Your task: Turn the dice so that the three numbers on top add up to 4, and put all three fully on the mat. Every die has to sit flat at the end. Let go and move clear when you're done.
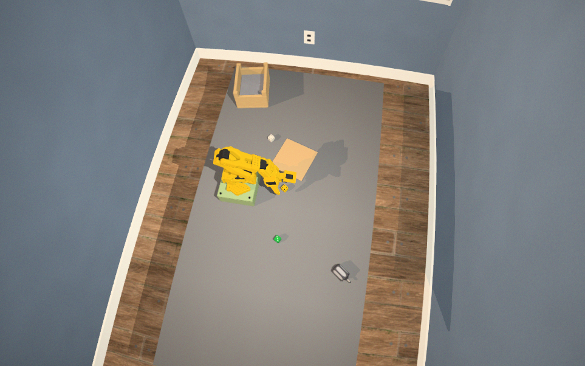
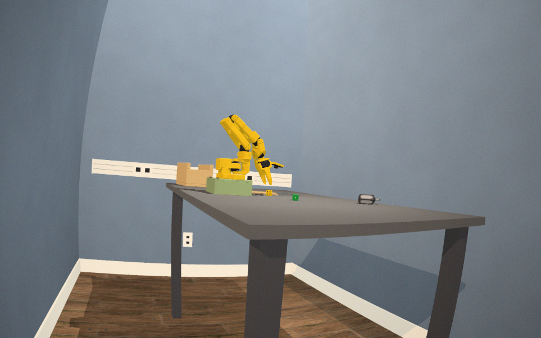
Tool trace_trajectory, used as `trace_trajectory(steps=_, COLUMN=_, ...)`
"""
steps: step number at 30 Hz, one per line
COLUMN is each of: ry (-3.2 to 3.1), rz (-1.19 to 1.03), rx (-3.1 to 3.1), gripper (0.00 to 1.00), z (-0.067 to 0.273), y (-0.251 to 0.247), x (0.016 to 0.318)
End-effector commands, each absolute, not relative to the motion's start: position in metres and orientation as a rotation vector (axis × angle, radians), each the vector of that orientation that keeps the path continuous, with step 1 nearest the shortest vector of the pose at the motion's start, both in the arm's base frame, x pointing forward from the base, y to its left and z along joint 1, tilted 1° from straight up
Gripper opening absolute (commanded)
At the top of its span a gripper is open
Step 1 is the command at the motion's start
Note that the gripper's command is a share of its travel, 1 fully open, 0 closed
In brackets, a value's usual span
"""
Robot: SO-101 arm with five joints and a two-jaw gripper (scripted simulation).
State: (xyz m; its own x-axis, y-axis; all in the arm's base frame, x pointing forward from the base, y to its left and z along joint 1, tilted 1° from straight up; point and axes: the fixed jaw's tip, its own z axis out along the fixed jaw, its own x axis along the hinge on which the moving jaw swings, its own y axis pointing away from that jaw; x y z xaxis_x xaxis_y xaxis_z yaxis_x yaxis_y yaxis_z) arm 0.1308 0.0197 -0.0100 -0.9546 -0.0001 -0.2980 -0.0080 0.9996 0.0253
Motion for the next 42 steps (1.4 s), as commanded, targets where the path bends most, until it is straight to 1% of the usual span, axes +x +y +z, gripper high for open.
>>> trace_trajectory(steps=1, ry=2.857, rz=0.042, rx=-0.003, gripper=0.28, z=-0.012, y=0.021, x=0.126)
trace_trajectory(steps=34, ry=2.855, rz=0.042, rx=-0.003, gripper=0.28, z=-0.012, y=0.021, x=0.126)
trace_trajectory(steps=42, ry=2.798, rz=0.048, rx=-0.005, gripper=0.28, z=-0.014, y=0.022, x=0.137)
